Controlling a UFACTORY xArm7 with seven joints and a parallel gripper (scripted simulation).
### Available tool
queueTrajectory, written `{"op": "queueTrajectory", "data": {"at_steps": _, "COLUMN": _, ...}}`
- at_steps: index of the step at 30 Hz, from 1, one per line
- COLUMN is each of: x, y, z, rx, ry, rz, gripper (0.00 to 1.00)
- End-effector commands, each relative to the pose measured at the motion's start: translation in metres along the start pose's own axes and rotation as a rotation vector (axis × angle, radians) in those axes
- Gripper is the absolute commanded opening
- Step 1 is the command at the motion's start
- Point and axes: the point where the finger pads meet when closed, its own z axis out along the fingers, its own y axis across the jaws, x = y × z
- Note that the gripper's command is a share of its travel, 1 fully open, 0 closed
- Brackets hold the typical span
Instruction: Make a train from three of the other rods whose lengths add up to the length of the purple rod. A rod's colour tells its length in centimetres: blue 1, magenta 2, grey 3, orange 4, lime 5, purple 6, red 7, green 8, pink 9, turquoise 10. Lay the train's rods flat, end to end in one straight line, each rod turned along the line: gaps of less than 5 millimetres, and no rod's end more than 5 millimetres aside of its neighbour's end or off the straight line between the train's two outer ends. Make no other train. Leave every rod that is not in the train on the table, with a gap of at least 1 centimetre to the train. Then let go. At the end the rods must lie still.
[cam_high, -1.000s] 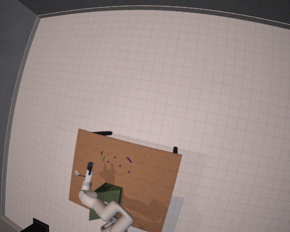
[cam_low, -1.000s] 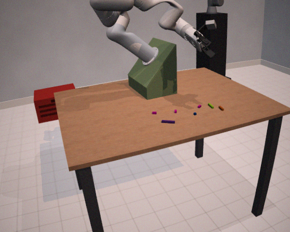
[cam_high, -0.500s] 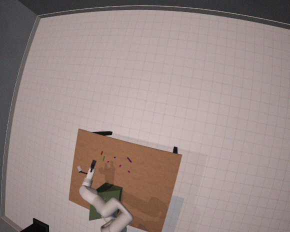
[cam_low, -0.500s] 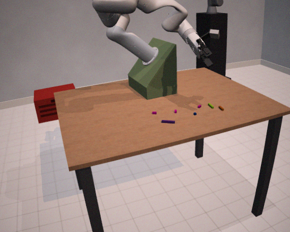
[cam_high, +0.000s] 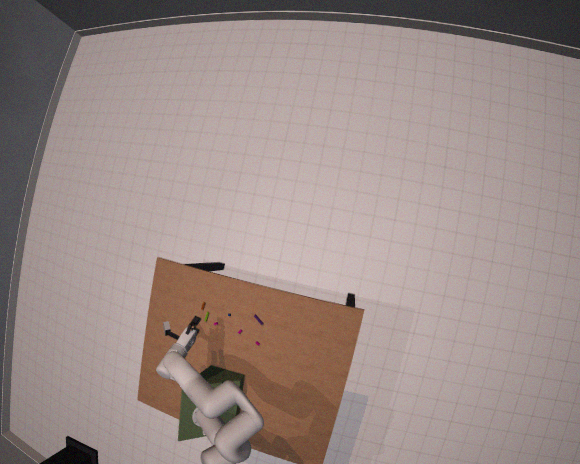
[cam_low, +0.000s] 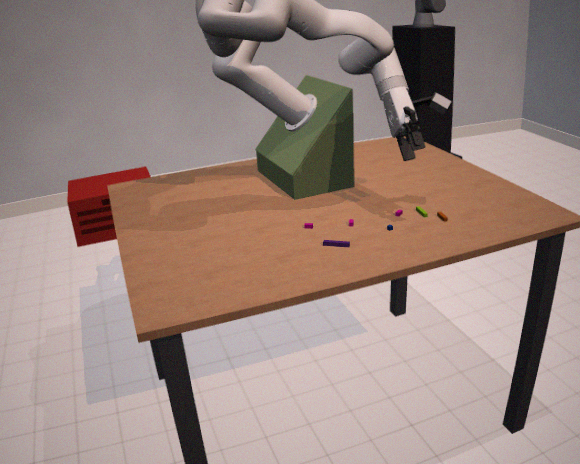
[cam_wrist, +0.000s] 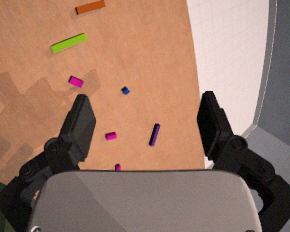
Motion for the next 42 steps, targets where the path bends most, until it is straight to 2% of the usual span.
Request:
{"op": "queueTrajectory", "data": {"at_steps": 1, "x": -0.001, "y": -0.016, "z": 0.013, "rx": 0.106, "ry": -0.057, "rz": -0.055, "gripper": 1.0}}
{"op": "queueTrajectory", "data": {"at_steps": 2, "x": -0.001, "y": -0.026, "z": 0.019, "rx": 0.161, "ry": -0.075, "rz": -0.08, "gripper": 1.0}}
{"op": "queueTrajectory", "data": {"at_steps": 3, "x": -0.001, "y": -0.029, "z": 0.021, "rx": 0.18, "ry": -0.08, "rz": -0.089, "gripper": 1.0}}
{"op": "queueTrajectory", "data": {"at_steps": 6, "x": -0.001, "y": -0.029, "z": 0.021, "rx": 0.18, "ry": -0.08, "rz": -0.089, "gripper": 1.0}}
{"op": "queueTrajectory", "data": {"at_steps": 8, "x": -0.001, "y": -0.051, "z": 0.031, "rx": 0.303, "ry": -0.103, "rz": -0.14, "gripper": 1.0}}
{"op": "queueTrajectory", "data": {"at_steps": 11, "x": -0.001, "y": -0.054, "z": 0.033, "rx": 0.321, "ry": -0.105, "rz": -0.147, "gripper": 1.0}}
{"op": "queueTrajectory", "data": {"at_steps": 12, "x": 0.0, "y": -0.064, "z": 0.037, "rx": 0.384, "ry": -0.11, "rz": -0.17, "gripper": 1.0}}
{"op": "queueTrajectory", "data": {"at_steps": 13, "x": 0.001, "y": -0.071, "z": 0.039, "rx": 0.421, "ry": -0.11, "rz": -0.182, "gripper": 1.0}}
{"op": "queueTrajectory", "data": {"at_steps": 15, "x": 0.002, "y": -0.074, "z": 0.04, "rx": 0.439, "ry": -0.11, "rz": -0.189, "gripper": 1.0}}
{"op": "queueTrajectory", "data": {"at_steps": 17, "x": 0.005, "y": -0.088, "z": 0.045, "rx": 0.525, "ry": -0.104, "rz": -0.216, "gripper": 1.0}}
{"op": "queueTrajectory", "data": {"at_steps": 18, "x": 0.005, "y": -0.088, "z": 0.045, "rx": 0.525, "ry": -0.104, "rz": -0.216, "gripper": 1.0}}
{"op": "queueTrajectory", "data": {"at_steps": 21, "x": 0.008, "y": -0.098, "z": 0.049, "rx": 0.591, "ry": -0.093, "rz": -0.234, "gripper": 1.0}}
{"op": "queueTrajectory", "data": {"at_steps": 42, "x": 0.009, "y": -0.1, "z": 0.049, "rx": 0.602, "ry": -0.091, "rz": -0.237, "gripper": 1.0}}
